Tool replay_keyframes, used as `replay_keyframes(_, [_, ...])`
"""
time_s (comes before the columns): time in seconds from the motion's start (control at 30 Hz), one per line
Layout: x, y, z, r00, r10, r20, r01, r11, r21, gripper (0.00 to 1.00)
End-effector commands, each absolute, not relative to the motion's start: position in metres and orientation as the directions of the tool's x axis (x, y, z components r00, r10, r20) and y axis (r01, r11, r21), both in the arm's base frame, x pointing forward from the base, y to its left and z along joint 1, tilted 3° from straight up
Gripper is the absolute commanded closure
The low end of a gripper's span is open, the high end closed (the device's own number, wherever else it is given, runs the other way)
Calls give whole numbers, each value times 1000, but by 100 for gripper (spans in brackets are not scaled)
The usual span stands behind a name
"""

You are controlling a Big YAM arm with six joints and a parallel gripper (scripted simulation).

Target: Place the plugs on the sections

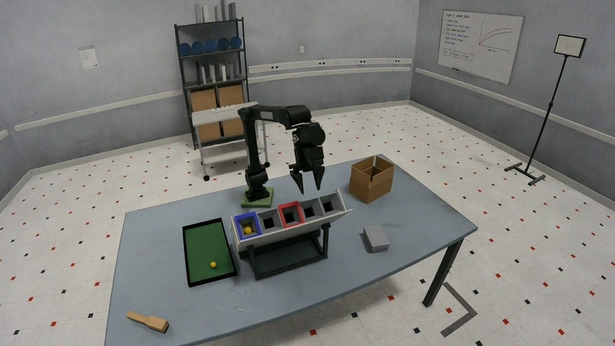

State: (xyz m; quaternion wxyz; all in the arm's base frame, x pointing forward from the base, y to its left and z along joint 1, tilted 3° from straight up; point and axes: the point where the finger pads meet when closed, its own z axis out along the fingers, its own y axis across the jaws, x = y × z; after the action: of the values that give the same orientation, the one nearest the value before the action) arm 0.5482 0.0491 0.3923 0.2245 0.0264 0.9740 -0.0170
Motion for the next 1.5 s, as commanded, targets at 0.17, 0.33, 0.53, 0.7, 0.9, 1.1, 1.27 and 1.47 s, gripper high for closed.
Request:
replay_keyframes(0.17, [556,51,416,-877,43,-479,57,998,-14,41])
replay_keyframes(0.33, [556,51,416,-876,42,-480,56,998,-14,41])
replay_keyframes(0.53, [556,51,416,-879,43,-474,57,998,-15,41])
replay_keyframes(0.7, [556,51,416,-883,43,-467,58,998,-17,41])
replay_keyframes(0.9, [556,51,416,-888,44,-458,59,998,-19,41])
replay_keyframes(1.1, [556,51,416,-885,43,-463,58,998,-18,41])
replay_keyframes(1.27, [556,51,416,-881,43,-470,57,998,-16,41])
replay_keyframes(1.47, [557,50,416,-877,42,-479,56,998,-15,41])
